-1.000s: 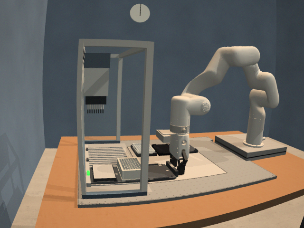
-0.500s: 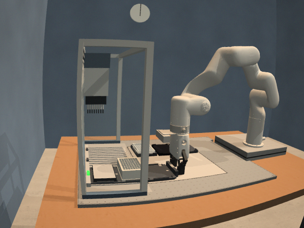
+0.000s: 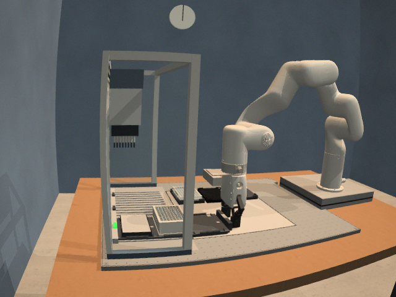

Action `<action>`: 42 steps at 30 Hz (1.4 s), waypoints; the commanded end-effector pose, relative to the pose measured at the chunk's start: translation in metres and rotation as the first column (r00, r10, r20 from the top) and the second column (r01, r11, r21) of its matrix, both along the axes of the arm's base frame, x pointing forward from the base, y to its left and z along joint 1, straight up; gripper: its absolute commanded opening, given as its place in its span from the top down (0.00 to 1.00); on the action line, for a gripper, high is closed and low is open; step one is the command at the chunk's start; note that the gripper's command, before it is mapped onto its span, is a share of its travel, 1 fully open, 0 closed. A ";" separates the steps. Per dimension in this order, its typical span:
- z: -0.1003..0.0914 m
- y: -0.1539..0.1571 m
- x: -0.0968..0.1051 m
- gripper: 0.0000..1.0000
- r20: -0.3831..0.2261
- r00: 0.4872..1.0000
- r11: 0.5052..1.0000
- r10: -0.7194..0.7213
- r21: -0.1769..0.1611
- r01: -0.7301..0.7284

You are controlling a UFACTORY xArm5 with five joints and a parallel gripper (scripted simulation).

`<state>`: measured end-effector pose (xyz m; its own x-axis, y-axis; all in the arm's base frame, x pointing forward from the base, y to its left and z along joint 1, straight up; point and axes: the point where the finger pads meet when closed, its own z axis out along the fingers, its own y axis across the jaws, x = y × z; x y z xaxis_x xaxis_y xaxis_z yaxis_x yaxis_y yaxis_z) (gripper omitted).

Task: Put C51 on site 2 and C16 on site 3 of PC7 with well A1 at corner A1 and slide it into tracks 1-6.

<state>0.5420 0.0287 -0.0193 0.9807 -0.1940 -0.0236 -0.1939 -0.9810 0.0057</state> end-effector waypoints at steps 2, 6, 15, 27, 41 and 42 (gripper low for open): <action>0.005 0.000 0.008 0.19 0.025 1.000 1.000 -0.001 0.001 0.001; 0.005 0.000 0.008 0.19 0.025 1.000 1.000 -0.001 0.001 0.001; 0.005 0.000 0.008 0.19 0.025 1.000 1.000 -0.001 0.001 0.001; 0.005 0.000 0.008 0.19 0.025 1.000 1.000 -0.001 0.001 0.001; 0.005 0.001 0.002 0.19 0.025 1.000 1.000 -0.001 0.001 0.001; 0.005 0.002 0.001 0.19 0.025 1.000 1.000 -0.001 0.001 0.001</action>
